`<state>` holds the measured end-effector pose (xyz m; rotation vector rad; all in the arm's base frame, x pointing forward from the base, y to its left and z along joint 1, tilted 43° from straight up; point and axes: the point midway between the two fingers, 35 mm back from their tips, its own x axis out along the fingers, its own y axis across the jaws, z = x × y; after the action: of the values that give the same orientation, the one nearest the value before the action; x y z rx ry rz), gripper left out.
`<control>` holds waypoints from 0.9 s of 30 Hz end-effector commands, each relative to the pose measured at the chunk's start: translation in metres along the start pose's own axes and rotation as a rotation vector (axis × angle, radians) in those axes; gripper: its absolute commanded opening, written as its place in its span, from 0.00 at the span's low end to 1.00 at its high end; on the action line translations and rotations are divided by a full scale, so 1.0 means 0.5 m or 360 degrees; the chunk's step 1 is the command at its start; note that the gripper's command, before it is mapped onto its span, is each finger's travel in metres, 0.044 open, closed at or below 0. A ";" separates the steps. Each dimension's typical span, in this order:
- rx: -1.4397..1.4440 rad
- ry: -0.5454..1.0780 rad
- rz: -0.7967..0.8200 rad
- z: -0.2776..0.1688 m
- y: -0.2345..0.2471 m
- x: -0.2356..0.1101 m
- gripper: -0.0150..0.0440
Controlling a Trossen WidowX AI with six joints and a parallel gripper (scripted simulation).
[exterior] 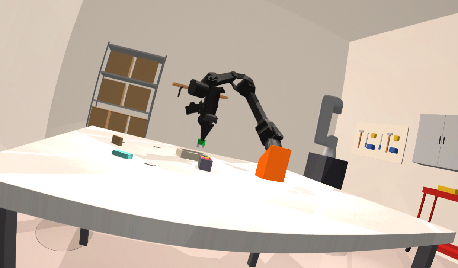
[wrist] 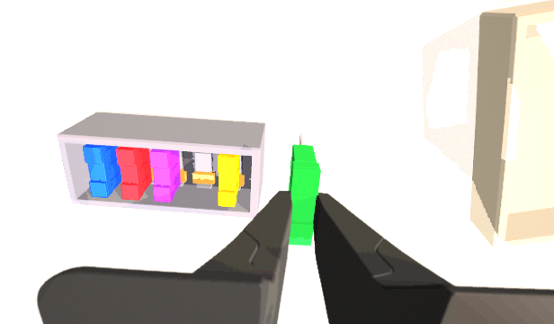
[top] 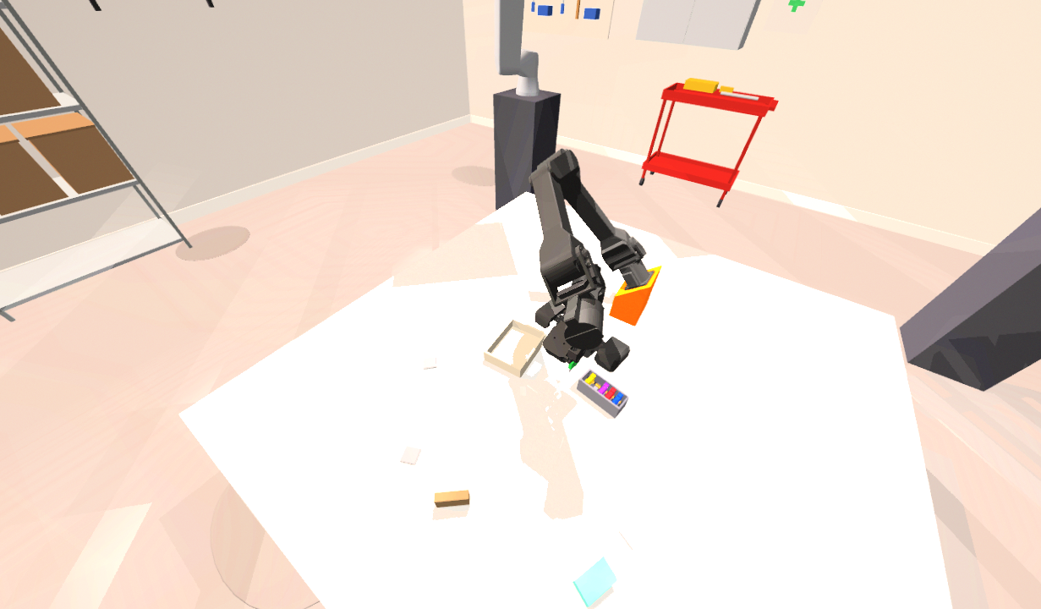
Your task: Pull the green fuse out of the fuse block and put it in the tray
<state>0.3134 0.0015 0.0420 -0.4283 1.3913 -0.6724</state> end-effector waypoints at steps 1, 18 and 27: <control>-0.0005 -0.0008 0.0001 0.019 -0.060 -0.004 0.25; 0.0000 -0.0016 -0.0050 0.028 -0.310 -0.010 0.25; 0.0001 -0.0016 -0.0050 0.028 -0.313 0.001 0.25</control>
<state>0.2995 -0.1130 0.1457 -0.4487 1.3776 -0.6941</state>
